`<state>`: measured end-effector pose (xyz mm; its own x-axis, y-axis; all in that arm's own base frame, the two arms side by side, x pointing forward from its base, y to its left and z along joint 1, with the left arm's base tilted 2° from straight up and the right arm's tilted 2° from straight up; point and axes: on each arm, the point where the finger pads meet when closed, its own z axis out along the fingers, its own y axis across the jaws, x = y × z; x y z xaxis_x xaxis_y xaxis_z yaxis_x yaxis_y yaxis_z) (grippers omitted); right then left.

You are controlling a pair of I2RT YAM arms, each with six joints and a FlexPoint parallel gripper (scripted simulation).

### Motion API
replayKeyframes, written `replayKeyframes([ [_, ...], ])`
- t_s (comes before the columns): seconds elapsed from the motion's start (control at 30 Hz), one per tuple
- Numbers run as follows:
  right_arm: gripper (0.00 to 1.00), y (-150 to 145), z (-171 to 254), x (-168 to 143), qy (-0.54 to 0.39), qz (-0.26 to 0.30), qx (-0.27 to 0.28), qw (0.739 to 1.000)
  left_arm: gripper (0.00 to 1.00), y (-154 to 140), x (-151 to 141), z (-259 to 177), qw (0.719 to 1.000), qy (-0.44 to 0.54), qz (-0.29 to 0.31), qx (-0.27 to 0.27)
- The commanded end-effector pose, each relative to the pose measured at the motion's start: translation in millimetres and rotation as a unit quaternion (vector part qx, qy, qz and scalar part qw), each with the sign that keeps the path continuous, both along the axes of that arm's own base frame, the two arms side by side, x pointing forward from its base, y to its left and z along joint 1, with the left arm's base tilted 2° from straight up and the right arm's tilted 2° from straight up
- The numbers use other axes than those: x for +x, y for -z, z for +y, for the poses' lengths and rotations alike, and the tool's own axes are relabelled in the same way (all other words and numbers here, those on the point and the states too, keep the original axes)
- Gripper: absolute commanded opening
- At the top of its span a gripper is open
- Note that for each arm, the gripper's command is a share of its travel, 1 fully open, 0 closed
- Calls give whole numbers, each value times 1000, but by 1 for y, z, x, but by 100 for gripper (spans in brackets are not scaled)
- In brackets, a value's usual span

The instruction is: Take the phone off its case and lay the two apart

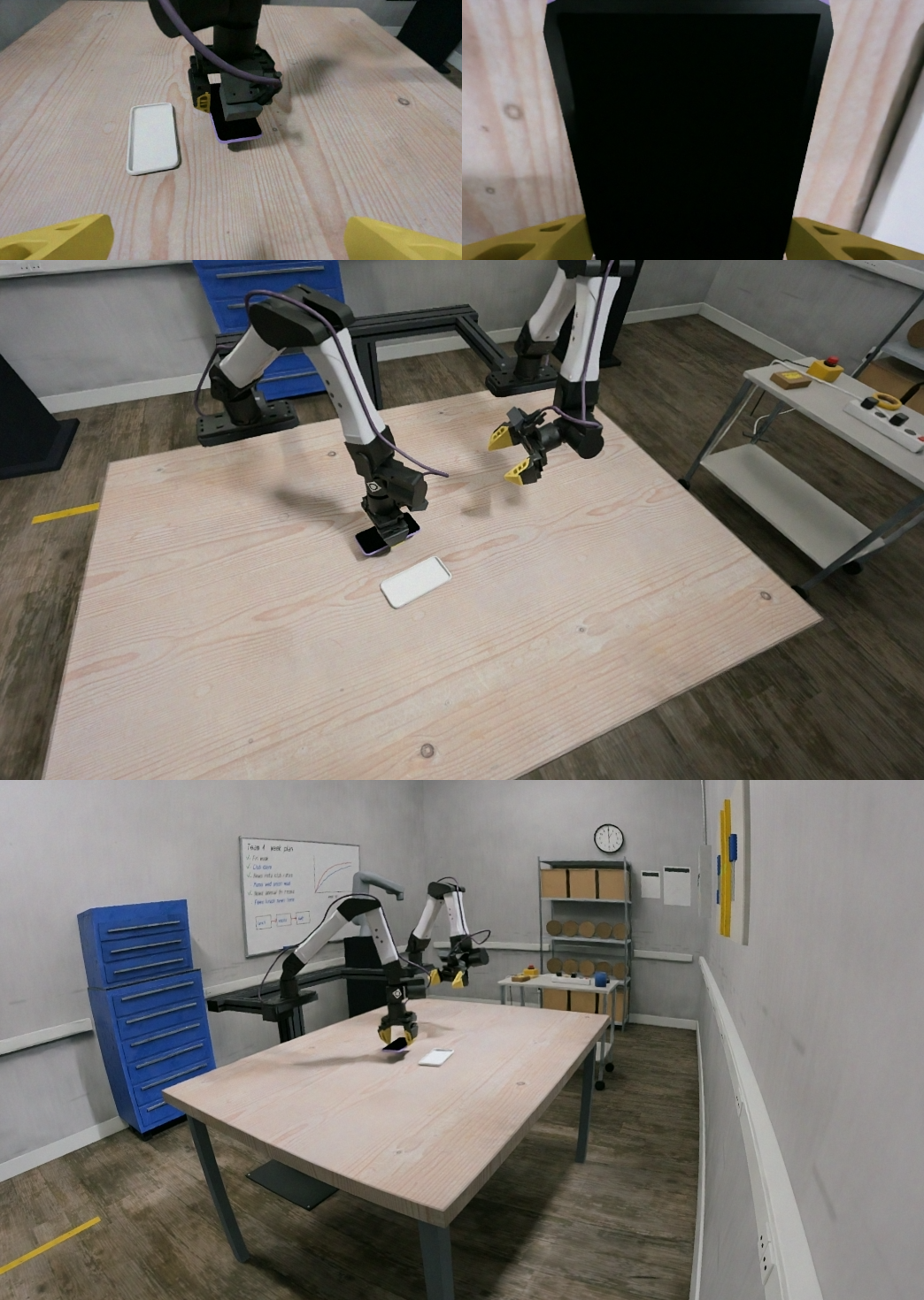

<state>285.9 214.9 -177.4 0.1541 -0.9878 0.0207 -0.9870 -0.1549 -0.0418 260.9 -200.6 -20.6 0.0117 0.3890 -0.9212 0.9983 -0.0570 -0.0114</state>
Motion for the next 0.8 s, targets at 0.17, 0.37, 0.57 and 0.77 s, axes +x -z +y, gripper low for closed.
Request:
replayKeyframes([
  [0.17, 62, 17, 10, 16, 1, -11, 5, 1000, 100, -6, 6, -1, 1000, 2, -10, -11],
  [0.37, 62, 24, 5, 9, 0, -12, 6, 1000, 100, -6, 6, -1, 1000, 2, -10, -11],
  [0.57, 62, 33, 2, 6, 0, -6, 1, 1000, 100, -6, 6, -1, 1000, 2, -10, -11],
  [0.77, 85, 28, 11, 14, 0, -12, 9, 1000, 100, -6, 6, -1, 1000, 2, -10, -11],
])
